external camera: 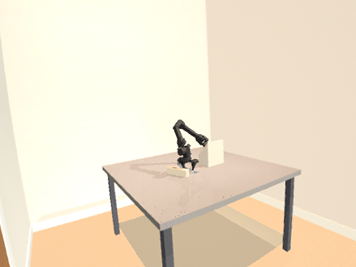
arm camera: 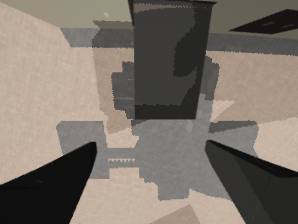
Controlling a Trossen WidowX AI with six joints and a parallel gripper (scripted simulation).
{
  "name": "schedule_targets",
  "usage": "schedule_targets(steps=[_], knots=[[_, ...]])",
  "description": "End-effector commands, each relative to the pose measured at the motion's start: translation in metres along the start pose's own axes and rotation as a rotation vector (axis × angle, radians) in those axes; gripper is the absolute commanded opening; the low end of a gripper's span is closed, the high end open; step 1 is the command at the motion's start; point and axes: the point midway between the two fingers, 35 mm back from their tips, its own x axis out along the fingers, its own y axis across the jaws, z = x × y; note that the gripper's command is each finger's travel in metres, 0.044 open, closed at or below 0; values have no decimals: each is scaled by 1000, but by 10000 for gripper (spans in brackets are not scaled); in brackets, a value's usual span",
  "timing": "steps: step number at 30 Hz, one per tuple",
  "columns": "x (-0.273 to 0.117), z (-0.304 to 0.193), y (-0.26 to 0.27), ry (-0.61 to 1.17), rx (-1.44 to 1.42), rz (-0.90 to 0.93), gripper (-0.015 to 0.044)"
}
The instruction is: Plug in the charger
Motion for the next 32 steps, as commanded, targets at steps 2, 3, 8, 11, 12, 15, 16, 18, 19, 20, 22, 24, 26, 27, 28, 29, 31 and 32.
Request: schedule_targets(steps=[2, 3, 8, 11, 12, 15, 16, 18, 19, 20, 22, 24, 26, 27, 28, 29, 31, 32], knots=[[-24, 7, 1, -184, -4, 9, 440], [-32, 9, 2, -247, -4, 10, 440], [-74, 11, 0, -546, -9, 1, 440], [-80, 11, 0, -586, -10, -1, 440], [-80, 11, 0, -586, -10, -1, 440], [-80, 11, 0, -586, -10, -1, 440], [-80, 11, 0, -586, -10, -1, 440], [-80, 11, 0, -586, -10, -1, 440], [-80, 11, 0, -586, -10, -1, 440], [-80, 11, 0, -586, -10, -1, 440], [-80, 11, 0, -586, -10, -1, 440], [-80, 11, 0, -586, -10, -1, 440], [-80, 11, 0, -586, -10, -1, 440], [-80, 11, 0, -586, -10, -1, 440], [-80, 11, 0, -586, -10, -1, 440], [-80, 11, 0, -586, -10, -1, 440], [-80, 11, 0, -586, -10, -1, 440], [-80, 11, 0, -586, -10, -1, 440]])
